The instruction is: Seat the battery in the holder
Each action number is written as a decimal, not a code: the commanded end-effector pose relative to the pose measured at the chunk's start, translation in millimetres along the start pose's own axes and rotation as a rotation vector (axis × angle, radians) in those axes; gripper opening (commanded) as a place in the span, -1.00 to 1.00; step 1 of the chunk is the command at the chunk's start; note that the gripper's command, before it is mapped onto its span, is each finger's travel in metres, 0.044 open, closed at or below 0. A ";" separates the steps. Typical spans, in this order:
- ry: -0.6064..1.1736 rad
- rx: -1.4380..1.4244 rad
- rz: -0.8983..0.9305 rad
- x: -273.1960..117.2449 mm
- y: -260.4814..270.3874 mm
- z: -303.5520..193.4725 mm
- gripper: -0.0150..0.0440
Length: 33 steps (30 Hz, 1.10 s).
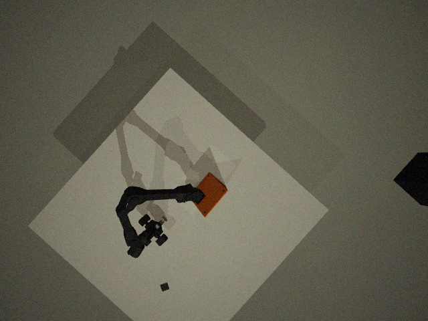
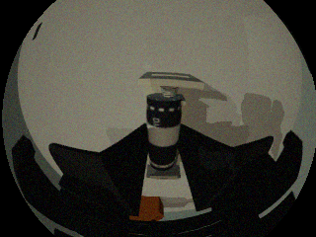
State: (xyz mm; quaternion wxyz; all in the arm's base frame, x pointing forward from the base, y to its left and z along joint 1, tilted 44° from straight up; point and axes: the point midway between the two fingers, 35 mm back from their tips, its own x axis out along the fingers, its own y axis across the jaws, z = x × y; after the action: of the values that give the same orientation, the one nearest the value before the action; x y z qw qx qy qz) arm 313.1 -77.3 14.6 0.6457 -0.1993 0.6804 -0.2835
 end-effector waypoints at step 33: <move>-0.119 0.006 0.010 2.8 -3.1 -7.0 -0.19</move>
State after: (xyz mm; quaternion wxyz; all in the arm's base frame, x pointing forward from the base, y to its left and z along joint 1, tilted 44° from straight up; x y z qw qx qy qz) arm 308.1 -79.5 14.0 0.6870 -0.2079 0.6422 -0.2689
